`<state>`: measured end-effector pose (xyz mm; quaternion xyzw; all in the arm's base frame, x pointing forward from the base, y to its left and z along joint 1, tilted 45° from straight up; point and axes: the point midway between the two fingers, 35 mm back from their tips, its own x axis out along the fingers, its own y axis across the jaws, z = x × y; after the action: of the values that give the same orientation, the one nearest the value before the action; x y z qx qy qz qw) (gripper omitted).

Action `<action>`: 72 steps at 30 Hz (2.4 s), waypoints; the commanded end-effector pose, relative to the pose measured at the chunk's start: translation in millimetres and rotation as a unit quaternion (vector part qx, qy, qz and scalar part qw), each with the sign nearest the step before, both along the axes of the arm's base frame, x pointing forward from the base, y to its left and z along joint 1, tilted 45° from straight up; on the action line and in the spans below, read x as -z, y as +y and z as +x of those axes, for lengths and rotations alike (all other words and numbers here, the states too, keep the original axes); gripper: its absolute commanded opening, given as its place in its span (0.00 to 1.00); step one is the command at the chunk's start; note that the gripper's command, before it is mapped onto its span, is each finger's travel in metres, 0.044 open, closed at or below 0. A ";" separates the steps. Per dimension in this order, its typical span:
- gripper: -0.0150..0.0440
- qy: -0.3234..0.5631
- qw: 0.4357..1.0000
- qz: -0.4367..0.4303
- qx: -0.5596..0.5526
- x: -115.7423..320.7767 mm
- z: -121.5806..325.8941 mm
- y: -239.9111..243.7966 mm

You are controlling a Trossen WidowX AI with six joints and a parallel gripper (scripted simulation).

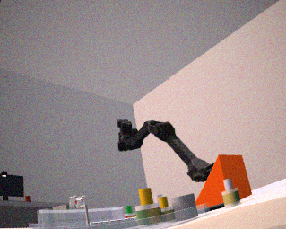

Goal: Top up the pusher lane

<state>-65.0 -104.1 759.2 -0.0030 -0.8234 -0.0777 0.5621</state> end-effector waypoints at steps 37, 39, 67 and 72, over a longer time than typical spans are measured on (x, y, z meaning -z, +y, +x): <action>1.00 0.344 0.714 0.524 -0.313 267.0 418.5 -195.9; 1.00 0.377 0.687 0.533 -0.318 287.1 442.5 -180.5; 1.00 0.814 0.260 0.469 -0.224 597.1 555.3 142.7; 1.00 0.879 0.175 0.417 -0.151 652.7 522.8 195.7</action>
<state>481.2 59.2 144.3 0.3554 0.3154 -0.2745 0.8360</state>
